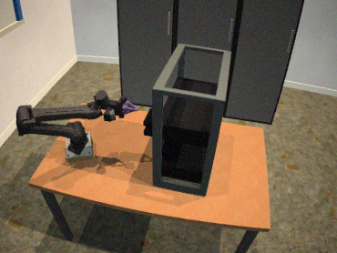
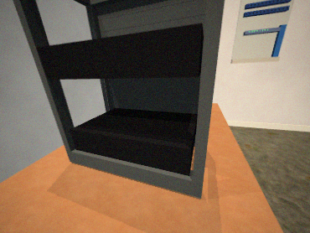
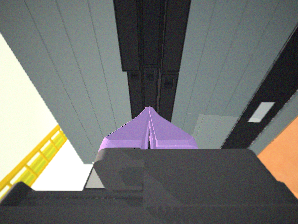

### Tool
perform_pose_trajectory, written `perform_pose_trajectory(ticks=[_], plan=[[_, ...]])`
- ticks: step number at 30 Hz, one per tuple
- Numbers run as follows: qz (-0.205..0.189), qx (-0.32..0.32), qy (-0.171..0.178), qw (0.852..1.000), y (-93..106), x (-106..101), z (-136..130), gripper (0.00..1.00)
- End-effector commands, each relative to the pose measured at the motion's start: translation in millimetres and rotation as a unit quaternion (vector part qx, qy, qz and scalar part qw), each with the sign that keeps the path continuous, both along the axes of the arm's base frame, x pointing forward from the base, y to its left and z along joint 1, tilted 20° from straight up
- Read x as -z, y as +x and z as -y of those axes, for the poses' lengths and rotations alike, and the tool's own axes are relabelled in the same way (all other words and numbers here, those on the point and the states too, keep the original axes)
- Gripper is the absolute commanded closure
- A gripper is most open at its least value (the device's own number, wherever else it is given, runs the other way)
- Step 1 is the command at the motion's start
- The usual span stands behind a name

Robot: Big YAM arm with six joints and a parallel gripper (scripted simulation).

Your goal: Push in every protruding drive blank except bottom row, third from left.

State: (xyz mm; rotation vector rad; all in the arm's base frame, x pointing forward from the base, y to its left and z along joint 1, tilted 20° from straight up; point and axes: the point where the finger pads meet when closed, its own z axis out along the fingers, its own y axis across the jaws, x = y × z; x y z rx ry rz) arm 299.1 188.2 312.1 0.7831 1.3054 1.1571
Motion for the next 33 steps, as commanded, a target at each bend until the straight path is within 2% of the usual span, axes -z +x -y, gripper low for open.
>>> perform_pose_trajectory(ticks=[1,5,6,9,10,13,15,20,21,22,23,26,33], plan=[[-0.003,0.012,0.011,1.000,4.9,-3,30,1.00],[-0.004,0.012,0.011,1.000,7.1,1,57,1.00],[0.006,0.012,0.019,1.000,8.9,-12,61,1.00],[0.004,0.012,0.018,1.000,9.0,-9,66,1.00],[-0.004,0.012,0.012,1.000,8.3,3,71,1.00],[-0.004,0.012,0.012,1.000,9.0,5,80,1.00],[0.013,0.012,0.022,1.000,11.1,-19,82,1.00],[0.002,0.003,0.015,1.000,12.0,-8,76,1.00],[0.004,0.005,0.016,1.000,13.4,-12,77,1.00],[0.021,0.009,0.024,0.999,15.6,-28,80,1.00],[0.028,0.012,0.030,0.999,17.8,-34,82,1.00],[0.028,0.012,0.030,0.999,20.9,-34,81,1.00],[0.028,0.012,0.028,0.999,60.8,-37,75,1.00]])
